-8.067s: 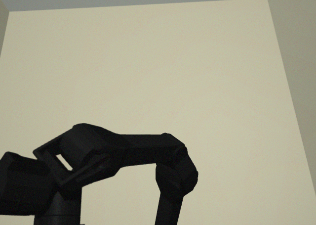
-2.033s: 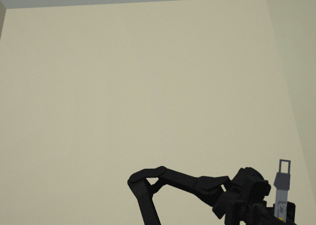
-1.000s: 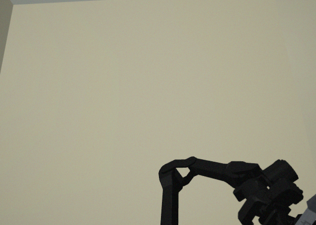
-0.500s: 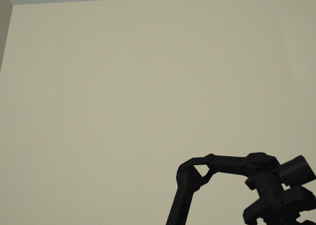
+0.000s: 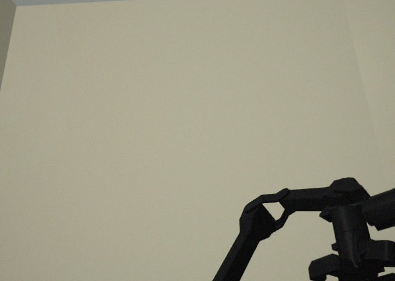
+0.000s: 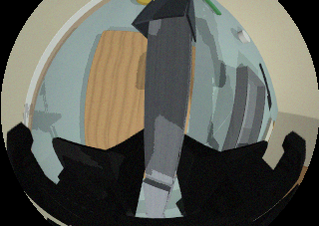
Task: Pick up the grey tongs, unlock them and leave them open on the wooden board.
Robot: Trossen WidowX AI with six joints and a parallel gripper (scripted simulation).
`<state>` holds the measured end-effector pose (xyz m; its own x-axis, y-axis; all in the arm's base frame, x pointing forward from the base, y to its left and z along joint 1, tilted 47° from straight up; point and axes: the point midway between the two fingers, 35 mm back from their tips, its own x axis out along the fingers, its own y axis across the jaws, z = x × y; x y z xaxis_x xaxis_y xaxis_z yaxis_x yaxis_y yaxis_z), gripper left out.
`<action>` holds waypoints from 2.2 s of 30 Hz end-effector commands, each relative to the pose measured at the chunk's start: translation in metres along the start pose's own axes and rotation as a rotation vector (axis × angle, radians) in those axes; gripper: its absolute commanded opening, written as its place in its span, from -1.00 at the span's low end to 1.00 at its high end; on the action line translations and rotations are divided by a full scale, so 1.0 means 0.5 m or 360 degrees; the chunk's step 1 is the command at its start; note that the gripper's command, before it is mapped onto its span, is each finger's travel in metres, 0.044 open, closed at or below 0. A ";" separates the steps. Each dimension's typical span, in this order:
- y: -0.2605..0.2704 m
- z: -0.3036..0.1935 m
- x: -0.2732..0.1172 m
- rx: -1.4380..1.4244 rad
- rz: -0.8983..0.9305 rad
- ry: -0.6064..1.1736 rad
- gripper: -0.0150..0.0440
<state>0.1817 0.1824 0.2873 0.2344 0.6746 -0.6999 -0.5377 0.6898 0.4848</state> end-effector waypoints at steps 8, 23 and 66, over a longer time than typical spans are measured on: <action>0.008 0.017 -0.010 0.0097 0.0182 0.0225 -1.00; 0.011 0.030 -0.017 0.0175 0.0298 0.0319 -1.00; 0.029 0.017 0.111 0.0166 0.0289 0.0324 -1.00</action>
<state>0.1934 0.2296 0.2638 -0.0352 0.7321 -0.6803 -0.4721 0.5878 0.6570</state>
